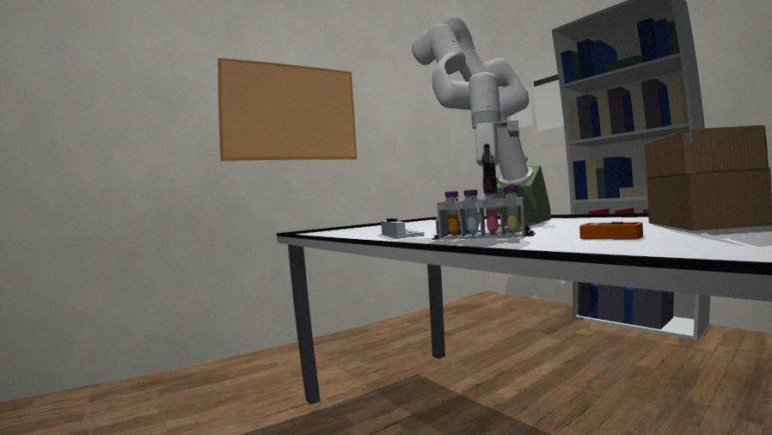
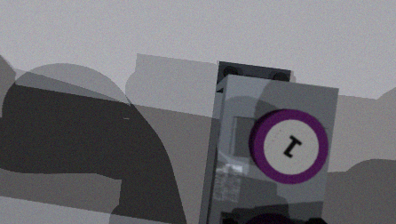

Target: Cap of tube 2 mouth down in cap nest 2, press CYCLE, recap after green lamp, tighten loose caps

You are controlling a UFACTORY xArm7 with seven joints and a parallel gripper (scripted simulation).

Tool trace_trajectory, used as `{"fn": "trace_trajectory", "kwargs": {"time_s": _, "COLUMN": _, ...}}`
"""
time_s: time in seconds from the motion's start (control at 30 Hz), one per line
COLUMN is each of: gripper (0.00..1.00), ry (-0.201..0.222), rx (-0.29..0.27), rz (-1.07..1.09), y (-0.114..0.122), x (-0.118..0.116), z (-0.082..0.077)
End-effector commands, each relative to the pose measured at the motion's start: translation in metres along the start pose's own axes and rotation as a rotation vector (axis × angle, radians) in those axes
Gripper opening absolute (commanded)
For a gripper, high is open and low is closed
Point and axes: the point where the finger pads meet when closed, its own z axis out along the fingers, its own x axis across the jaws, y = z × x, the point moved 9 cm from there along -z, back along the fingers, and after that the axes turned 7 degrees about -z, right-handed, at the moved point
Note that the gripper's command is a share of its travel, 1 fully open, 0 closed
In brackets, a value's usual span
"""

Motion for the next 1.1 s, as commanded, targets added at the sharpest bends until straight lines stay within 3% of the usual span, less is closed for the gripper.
{"fn": "trace_trajectory", "kwargs": {"time_s": 0.0, "gripper": 0.00, "ry": -0.011, "rx": 0.025, "rz": -0.181, "y": 0.0028, "x": 0.0026, "z": -0.0009}}
{"fn": "trace_trajectory", "kwargs": {"time_s": 0.3, "gripper": 0.00, "ry": -0.006, "rx": 0.028, "rz": -0.631, "y": 0.0027, "x": 0.0026, "z": -0.0011}}
{"fn": "trace_trajectory", "kwargs": {"time_s": 0.57, "gripper": 0.00, "ry": -0.005, "rx": 0.028, "rz": -0.652, "y": 0.0027, "x": 0.0026, "z": -0.0011}}
{"fn": "trace_trajectory", "kwargs": {"time_s": 0.6, "gripper": 0.46, "ry": -0.005, "rx": 0.028, "rz": -0.652, "y": 0.0027, "x": 0.0026, "z": -0.0012}}
{"fn": "trace_trajectory", "kwargs": {"time_s": 0.93, "gripper": 0.46, "ry": -0.005, "rx": 0.028, "rz": -0.652, "y": 0.0028, "x": 0.0026, "z": -0.0012}}
{"fn": "trace_trajectory", "kwargs": {"time_s": 1.07, "gripper": 0.46, "ry": -0.008, "rx": 0.027, "rz": -0.485, "y": 0.0028, "x": 0.0026, "z": -0.0011}}
